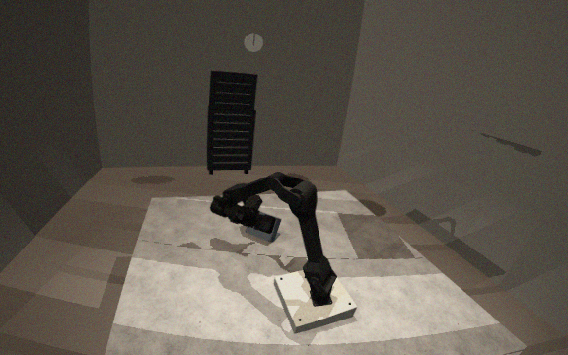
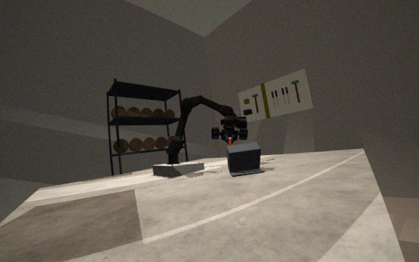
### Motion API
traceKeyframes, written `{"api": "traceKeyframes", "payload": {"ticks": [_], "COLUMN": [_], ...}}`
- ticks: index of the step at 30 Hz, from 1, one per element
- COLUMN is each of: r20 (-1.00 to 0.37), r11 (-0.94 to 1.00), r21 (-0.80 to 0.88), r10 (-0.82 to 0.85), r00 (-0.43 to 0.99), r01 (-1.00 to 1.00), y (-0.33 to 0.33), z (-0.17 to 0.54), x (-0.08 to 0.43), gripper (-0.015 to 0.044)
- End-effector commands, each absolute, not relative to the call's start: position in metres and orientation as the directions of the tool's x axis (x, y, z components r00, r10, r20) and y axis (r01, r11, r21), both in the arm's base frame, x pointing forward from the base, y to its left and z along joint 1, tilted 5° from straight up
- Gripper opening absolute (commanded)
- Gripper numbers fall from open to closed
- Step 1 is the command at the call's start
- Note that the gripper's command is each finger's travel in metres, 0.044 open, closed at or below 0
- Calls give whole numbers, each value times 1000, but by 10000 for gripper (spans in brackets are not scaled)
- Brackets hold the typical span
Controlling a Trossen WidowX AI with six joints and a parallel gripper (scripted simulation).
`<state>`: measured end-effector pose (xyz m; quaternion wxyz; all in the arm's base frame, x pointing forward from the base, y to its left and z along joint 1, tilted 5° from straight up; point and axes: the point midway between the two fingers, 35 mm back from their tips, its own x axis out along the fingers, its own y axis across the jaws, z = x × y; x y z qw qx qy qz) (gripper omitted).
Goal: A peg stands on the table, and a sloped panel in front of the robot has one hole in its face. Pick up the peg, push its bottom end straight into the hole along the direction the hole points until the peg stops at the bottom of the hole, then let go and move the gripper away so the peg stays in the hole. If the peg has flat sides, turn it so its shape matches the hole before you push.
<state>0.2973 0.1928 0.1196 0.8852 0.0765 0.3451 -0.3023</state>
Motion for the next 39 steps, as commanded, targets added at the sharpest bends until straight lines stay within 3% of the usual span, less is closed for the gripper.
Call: {"api": "traceKeyframes", "payload": {"ticks": [1, 39], "r20": [-644, -565], "r11": [808, 838], "r21": [-54, 63], "r10": [-477, -417], "r00": [598, 712], "r01": [586, 541], "y": [199, 231], "z": [121, 120], "x": [296, 289], "gripper": [0, 0]}}
